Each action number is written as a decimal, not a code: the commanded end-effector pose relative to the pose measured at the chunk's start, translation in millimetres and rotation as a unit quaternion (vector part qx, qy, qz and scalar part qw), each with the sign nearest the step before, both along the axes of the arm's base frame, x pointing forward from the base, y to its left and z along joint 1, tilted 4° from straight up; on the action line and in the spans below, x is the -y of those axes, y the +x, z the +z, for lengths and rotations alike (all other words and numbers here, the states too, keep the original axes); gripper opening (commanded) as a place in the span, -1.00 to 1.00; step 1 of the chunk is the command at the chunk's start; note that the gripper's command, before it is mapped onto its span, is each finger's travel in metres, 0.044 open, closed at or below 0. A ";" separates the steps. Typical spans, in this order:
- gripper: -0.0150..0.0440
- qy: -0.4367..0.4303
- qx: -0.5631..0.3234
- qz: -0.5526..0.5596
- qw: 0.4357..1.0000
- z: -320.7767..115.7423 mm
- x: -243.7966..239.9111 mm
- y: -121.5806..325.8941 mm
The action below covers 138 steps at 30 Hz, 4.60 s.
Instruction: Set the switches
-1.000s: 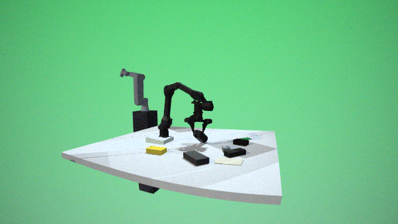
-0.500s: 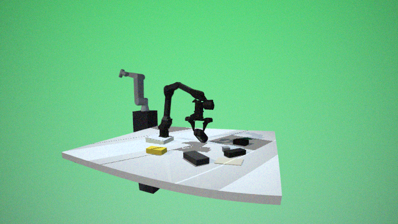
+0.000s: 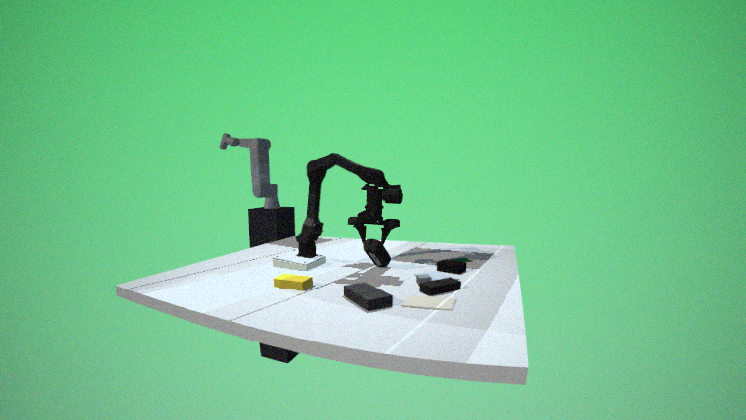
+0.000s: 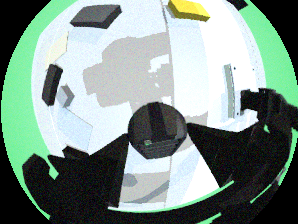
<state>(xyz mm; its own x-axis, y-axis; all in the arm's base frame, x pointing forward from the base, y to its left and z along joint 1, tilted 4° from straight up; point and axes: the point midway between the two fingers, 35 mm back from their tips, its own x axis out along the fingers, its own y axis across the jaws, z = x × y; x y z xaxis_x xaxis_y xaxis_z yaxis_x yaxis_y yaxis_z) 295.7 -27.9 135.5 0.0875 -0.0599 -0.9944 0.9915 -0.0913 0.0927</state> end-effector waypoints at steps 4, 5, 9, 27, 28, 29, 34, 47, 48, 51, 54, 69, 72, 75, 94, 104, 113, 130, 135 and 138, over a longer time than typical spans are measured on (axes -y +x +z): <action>0.65 -0.005 0.006 -0.001 1.000 6.3 -5.3 2.6; 0.65 -0.006 0.006 -0.001 1.000 6.6 -5.9 2.6; 0.65 -0.008 0.006 -0.001 1.000 6.9 -8.0 1.9; 0.65 -0.023 0.004 -0.003 1.000 11.7 -22.1 0.4; 0.65 -0.024 0.004 -0.003 1.000 12.0 -22.8 0.5; 0.65 -0.025 0.004 -0.003 1.000 12.3 -23.6 0.5; 0.65 -0.029 0.004 -0.003 1.000 13.9 -27.5 0.7; 0.65 -0.041 0.003 -0.005 0.999 17.7 -38.0 1.2; 0.65 -0.042 0.003 -0.005 0.999 17.9 -38.8 1.3; 0.65 -0.045 0.002 -0.005 0.999 18.7 -41.2 1.4; 0.65 -0.048 0.002 -0.005 0.999 19.4 -43.7 1.6; 0.65 -0.062 0.001 -0.007 0.998 22.6 -56.2 2.3; 0.65 -0.065 0.000 -0.007 0.998 23.2 -58.8 2.5; 0.65 -0.068 0.000 -0.008 0.998 23.7 -61.3 2.7; 0.65 -0.087 -0.002 -0.010 0.996 26.3 -77.7 3.8; 0.65 -0.091 -0.002 -0.010 0.996 27.3 -86.1 4.5; 0.65 -0.083 -0.002 -0.009 0.997 28.0 -92.9 5.0; 0.65 -0.062 0.000 -0.007 0.998 28.8 -105.8 6.1; 0.65 -0.056 0.001 -0.007 0.998 28.9 -109.5 6.5; 0.65 -0.052 0.001 -0.006 0.999 28.9 -111.8 6.7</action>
<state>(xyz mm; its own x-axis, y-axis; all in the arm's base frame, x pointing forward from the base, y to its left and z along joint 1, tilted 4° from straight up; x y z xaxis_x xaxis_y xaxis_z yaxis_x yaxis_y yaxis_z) 301.0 77.5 165.4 0.0859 -0.1886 -0.9783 0.9903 -0.0913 0.1046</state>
